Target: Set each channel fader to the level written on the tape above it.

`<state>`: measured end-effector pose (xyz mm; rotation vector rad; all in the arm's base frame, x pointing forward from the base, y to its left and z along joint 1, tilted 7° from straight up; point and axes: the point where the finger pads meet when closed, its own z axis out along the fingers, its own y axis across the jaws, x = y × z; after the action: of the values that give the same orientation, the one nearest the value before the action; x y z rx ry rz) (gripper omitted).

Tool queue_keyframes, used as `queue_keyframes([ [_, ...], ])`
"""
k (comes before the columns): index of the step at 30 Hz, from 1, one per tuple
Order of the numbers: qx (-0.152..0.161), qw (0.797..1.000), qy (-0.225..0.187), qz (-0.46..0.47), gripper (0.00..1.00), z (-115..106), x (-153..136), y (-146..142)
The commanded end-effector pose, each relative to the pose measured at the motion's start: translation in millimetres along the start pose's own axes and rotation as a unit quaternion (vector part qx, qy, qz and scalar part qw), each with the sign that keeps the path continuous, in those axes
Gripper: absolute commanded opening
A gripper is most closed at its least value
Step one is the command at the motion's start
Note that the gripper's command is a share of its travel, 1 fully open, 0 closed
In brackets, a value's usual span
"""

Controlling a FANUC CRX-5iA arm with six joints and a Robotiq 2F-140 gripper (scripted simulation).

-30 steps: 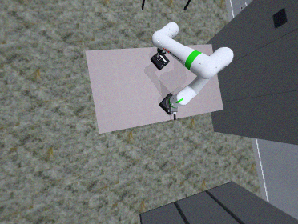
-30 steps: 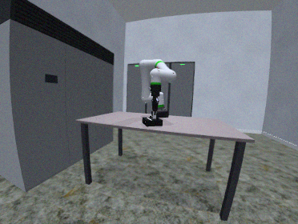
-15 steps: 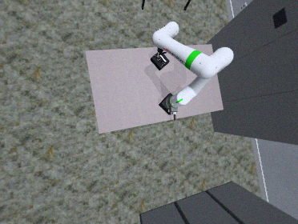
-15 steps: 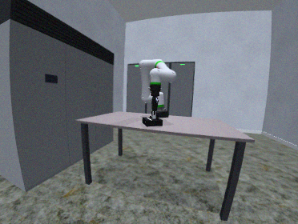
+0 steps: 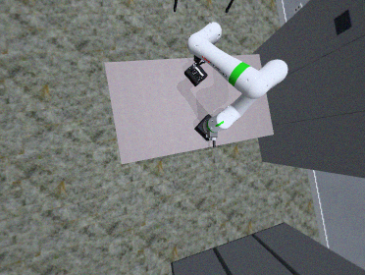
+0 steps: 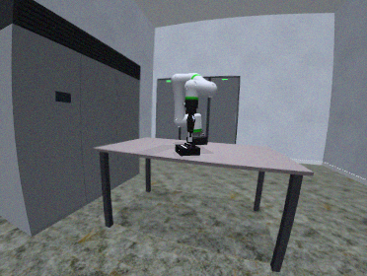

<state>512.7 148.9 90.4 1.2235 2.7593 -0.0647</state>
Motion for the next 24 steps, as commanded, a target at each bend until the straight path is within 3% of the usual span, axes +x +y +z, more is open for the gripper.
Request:
queue_keyframes([
  [1, 0.000, 1.000, 0.000, 0.000, 0.00, -5.3, 0.0, 0.2],
  [24, 0.000, 1.000, 0.000, 0.009, 0.00, -7.9, 0.2, -0.2],
])
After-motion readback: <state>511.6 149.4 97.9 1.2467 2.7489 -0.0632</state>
